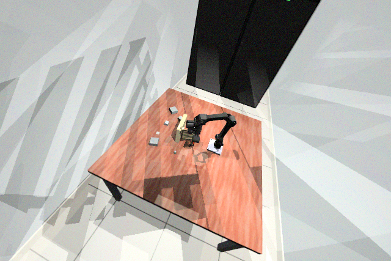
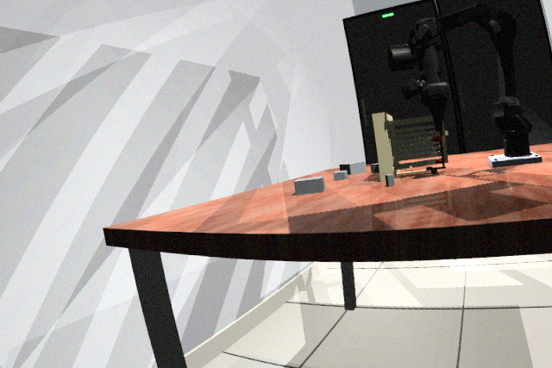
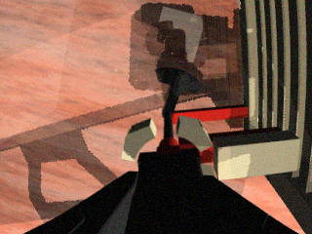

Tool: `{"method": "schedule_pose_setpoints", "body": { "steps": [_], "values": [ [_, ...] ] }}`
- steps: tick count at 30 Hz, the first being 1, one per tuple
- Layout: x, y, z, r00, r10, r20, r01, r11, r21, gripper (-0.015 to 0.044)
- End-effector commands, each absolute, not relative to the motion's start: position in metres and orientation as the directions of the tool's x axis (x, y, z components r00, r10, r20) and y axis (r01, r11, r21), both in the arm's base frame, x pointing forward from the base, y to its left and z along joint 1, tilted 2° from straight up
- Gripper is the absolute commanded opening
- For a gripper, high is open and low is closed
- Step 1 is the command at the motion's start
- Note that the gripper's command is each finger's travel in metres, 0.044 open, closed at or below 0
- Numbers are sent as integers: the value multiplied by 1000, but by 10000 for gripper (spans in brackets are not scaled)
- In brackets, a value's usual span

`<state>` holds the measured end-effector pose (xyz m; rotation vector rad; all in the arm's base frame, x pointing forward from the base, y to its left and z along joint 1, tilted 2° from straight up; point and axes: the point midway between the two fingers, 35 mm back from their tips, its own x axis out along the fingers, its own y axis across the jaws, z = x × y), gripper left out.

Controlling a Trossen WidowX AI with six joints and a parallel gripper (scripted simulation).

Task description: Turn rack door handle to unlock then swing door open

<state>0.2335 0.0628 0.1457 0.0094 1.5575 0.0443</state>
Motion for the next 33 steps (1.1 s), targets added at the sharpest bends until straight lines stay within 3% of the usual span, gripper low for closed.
{"method": "schedule_pose_setpoints", "body": {
  "steps": [1, 15, 30, 33],
  "values": [
    [236, 70, 148, 14, 34, -999, 52, 998, 35, 12],
    [245, 95, 149, 14, 37, -999, 243, 969, 39, 12],
    [245, 95, 149, 14, 37, -999, 245, 969, 39, 12],
    [245, 95, 149, 14, 37, -999, 245, 969, 39, 91]
  ]
}}
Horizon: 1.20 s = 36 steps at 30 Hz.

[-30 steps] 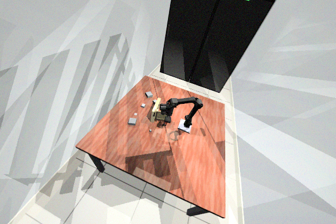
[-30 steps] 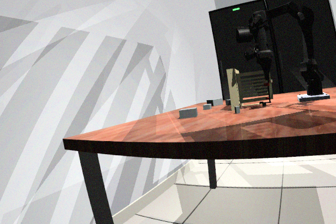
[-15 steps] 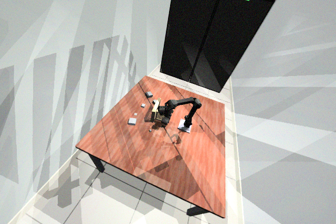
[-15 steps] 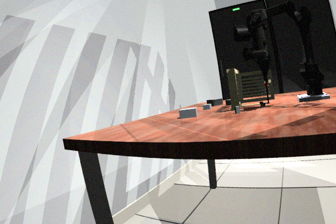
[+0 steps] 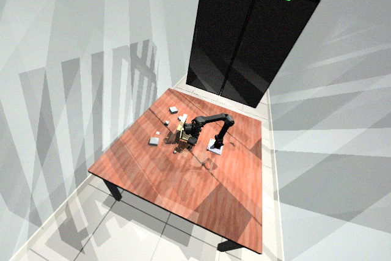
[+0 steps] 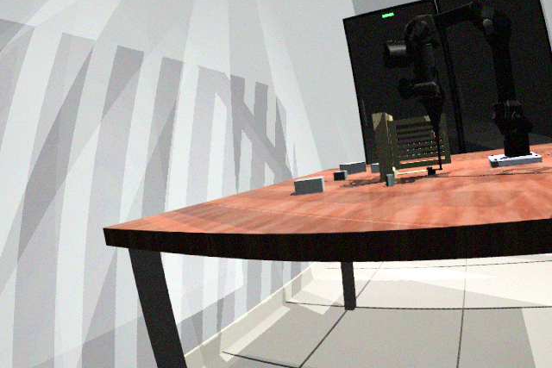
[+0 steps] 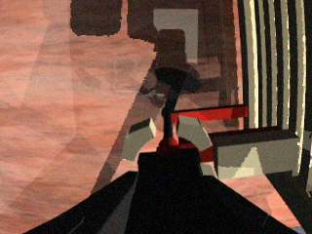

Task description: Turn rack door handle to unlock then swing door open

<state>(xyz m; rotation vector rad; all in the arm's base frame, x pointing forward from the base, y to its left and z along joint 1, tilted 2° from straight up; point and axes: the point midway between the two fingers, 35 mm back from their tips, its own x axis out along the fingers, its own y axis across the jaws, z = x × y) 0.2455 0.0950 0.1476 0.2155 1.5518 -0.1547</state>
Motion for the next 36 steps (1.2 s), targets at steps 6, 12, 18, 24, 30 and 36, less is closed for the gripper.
{"method": "schedule_pose_setpoints", "body": {
  "steps": [6, 12, 18, 24, 30, 36],
  "values": [
    [245, 95, 149, 14, 37, -999, 245, 969, 39, 248],
    [246, 95, 152, 15, 37, -999, 245, 969, 39, 284],
    [246, 95, 159, 16, 37, -999, 246, 969, 40, 284],
    [246, 95, 167, 18, 38, -999, 246, 968, 41, 284],
    [247, 95, 174, 19, 38, -999, 246, 968, 42, 284],
    [247, 95, 181, 21, 39, -999, 246, 968, 43, 284]
  ]
}}
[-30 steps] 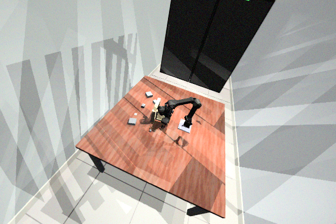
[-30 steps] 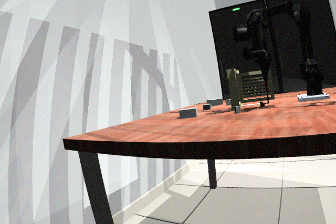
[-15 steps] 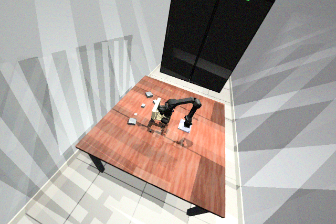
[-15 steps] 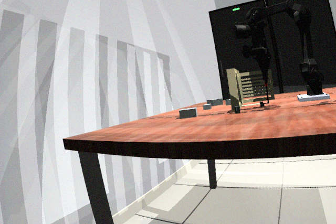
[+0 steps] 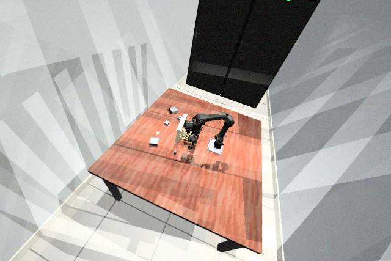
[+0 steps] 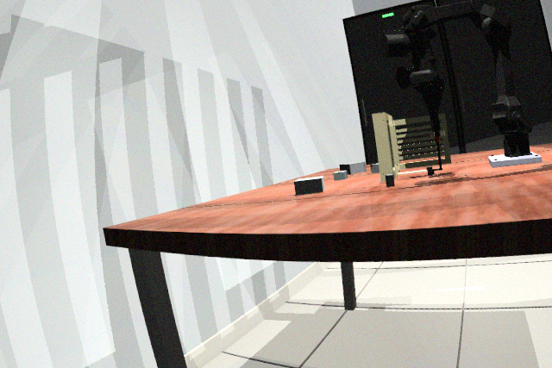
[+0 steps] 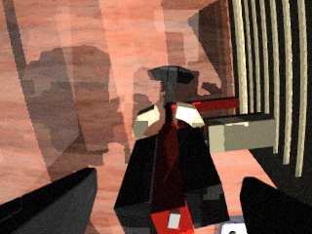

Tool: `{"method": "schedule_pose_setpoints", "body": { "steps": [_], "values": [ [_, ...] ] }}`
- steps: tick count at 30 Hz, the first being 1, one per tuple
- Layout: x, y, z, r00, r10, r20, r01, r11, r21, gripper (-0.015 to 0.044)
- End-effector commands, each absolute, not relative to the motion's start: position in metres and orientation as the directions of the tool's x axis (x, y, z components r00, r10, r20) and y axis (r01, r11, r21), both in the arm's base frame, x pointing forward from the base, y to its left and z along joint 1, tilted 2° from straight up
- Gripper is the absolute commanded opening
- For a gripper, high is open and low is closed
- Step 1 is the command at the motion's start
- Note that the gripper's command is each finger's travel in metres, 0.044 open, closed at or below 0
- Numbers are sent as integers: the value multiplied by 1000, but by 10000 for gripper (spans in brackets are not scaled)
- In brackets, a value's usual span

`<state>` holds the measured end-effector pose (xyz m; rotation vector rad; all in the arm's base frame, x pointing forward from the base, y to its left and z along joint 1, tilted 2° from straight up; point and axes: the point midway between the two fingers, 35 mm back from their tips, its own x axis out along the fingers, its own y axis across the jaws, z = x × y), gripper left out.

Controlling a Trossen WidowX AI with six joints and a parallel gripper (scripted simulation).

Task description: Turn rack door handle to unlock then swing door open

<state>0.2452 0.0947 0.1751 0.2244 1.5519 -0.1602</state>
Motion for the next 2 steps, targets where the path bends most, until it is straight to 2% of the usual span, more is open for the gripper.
{"method": "schedule_pose_setpoints", "body": {
  "steps": [1, 2],
  "values": [
    [246, 95, 182, 21, 39, -999, 246, 968, 43, 284],
    [246, 94, 183, 21, 39, -999, 246, 968, 43, 284]
  ]
}}
